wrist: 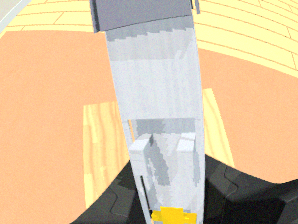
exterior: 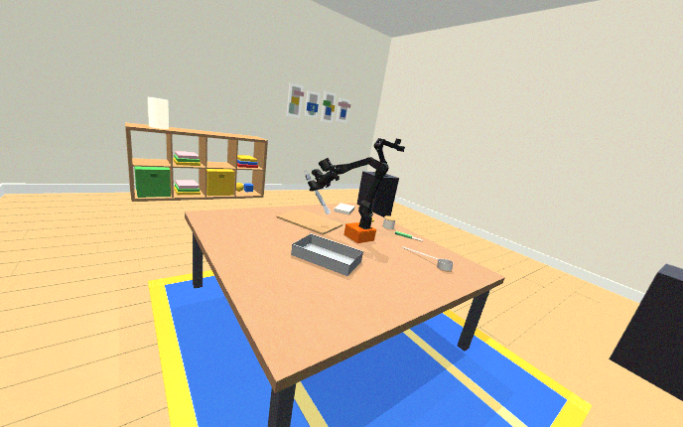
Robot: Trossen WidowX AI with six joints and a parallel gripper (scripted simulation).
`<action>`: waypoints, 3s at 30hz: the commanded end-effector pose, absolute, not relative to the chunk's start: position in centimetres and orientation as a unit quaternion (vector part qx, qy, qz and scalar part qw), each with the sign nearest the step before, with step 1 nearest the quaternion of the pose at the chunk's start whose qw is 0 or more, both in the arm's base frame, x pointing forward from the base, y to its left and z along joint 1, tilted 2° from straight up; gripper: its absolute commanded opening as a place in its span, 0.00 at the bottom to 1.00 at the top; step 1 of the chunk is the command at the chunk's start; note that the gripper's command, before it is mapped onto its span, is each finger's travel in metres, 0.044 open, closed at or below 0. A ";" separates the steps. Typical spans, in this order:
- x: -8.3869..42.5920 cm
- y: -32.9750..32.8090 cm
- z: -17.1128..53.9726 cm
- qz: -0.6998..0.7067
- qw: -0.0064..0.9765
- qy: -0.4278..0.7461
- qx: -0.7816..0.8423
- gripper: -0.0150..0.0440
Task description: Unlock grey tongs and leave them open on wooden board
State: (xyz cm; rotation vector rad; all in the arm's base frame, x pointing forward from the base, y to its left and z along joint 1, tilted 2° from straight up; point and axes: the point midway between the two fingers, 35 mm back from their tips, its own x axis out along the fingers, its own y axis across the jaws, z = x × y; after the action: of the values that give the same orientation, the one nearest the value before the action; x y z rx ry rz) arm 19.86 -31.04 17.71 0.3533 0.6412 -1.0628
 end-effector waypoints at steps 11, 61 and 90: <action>18.9 -29.4 19.5 -0.517 0.829 0.190 0.104 0.00; 18.3 -28.5 20.1 -0.523 0.836 0.143 0.082 0.00; 20.0 -31.5 17.3 -0.488 0.785 0.334 0.186 0.00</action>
State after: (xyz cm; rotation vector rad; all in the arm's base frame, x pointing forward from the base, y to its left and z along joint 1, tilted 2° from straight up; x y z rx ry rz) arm 19.92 -31.22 17.44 0.3739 0.6847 -1.0591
